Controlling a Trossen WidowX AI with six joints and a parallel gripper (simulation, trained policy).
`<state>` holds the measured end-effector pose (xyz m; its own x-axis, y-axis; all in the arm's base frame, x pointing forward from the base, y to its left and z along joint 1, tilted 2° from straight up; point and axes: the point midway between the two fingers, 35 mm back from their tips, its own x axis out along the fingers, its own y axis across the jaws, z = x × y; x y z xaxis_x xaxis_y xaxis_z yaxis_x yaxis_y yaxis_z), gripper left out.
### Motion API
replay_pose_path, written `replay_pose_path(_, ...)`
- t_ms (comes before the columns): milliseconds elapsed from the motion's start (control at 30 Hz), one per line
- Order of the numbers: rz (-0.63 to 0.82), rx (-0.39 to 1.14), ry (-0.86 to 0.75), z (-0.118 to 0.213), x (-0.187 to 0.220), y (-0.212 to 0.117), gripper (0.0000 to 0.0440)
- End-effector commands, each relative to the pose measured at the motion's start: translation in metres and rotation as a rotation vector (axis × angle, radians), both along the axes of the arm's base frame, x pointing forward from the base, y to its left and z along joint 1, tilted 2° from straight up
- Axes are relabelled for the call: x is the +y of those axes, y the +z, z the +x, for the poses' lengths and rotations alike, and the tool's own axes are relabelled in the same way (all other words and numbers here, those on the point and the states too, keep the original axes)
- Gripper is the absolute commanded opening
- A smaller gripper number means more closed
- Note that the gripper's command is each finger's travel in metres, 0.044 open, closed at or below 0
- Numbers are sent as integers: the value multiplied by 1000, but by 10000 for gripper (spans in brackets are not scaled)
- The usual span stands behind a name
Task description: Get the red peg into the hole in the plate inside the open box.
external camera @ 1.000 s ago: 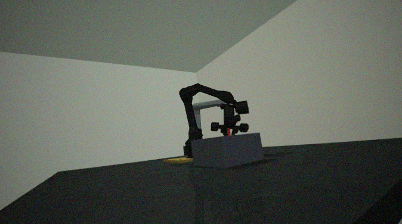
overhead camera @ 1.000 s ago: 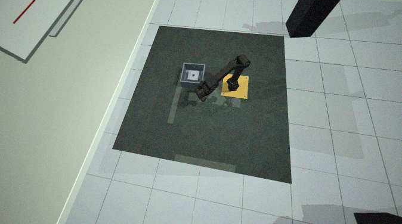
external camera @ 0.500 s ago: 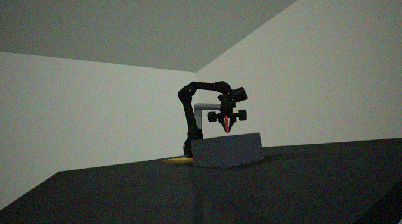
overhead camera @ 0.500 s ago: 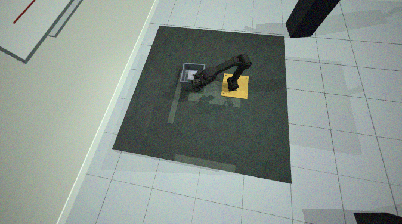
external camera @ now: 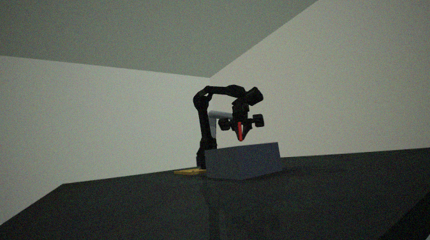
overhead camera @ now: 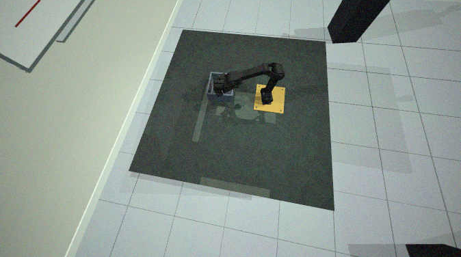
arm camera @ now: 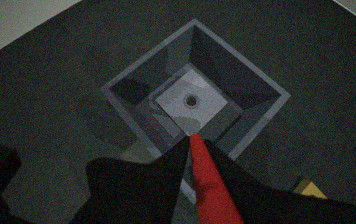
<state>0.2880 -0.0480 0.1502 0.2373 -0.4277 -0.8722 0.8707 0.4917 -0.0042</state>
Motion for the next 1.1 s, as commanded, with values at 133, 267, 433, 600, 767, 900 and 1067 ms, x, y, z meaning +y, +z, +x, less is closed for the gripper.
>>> replay_pose_path(133, -5, -1, 3, 18, -29, -10, 0)
replay_pose_path(267, 4, 11, 25, 25, -39, -19, 0)
replay_pose_path(433, 20, 37, 71, 31, -49, -30, 0)
replay_pose_path(600, 38, 62, 125, 36, -55, -40, 0)
replay_pose_path(767, 59, 89, 181, 39, -57, -52, 0)
replay_pose_path(900, 80, 116, 217, 38, -58, -61, 50)
replay_pose_path(1067, 108, 135, 235, 40, -61, -68, 169)
